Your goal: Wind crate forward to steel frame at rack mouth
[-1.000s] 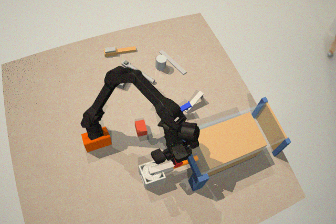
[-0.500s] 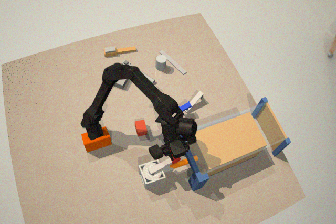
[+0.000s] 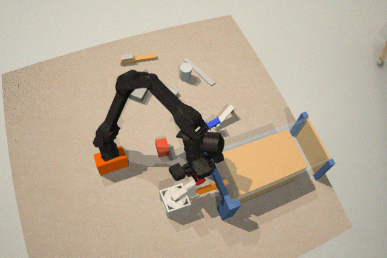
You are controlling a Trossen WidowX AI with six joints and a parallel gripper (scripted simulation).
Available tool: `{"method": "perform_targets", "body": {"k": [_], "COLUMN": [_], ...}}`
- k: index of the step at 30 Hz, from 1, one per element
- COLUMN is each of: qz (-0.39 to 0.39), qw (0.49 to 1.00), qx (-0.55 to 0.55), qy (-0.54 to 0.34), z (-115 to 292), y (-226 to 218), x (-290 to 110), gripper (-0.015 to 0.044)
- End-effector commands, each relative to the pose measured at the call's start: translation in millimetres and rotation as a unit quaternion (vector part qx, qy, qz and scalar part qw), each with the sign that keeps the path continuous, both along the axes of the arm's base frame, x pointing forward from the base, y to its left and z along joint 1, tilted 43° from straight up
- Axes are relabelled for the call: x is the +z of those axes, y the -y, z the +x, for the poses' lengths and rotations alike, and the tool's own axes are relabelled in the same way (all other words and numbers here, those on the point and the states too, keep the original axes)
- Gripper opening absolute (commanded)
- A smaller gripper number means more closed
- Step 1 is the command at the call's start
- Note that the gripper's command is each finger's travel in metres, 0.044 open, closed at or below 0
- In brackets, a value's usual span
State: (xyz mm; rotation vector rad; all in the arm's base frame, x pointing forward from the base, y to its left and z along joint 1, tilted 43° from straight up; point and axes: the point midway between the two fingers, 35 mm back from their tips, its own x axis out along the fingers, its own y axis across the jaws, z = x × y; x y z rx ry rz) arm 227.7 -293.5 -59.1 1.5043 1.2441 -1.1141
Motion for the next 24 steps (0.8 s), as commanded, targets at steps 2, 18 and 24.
{"method": "perform_targets", "body": {"k": [2,18,24], "qz": [0.029,0.03,0.03], "qw": [1.0,1.0,1.0], "qx": [0.004,0.004,0.004], "qy": [-0.003,-0.004,-0.004], "z": [-1,-8,-12], "y": [-24,-36,-40], "x": [-1,8,11], "gripper": [0.0,0.0,0.0]}}
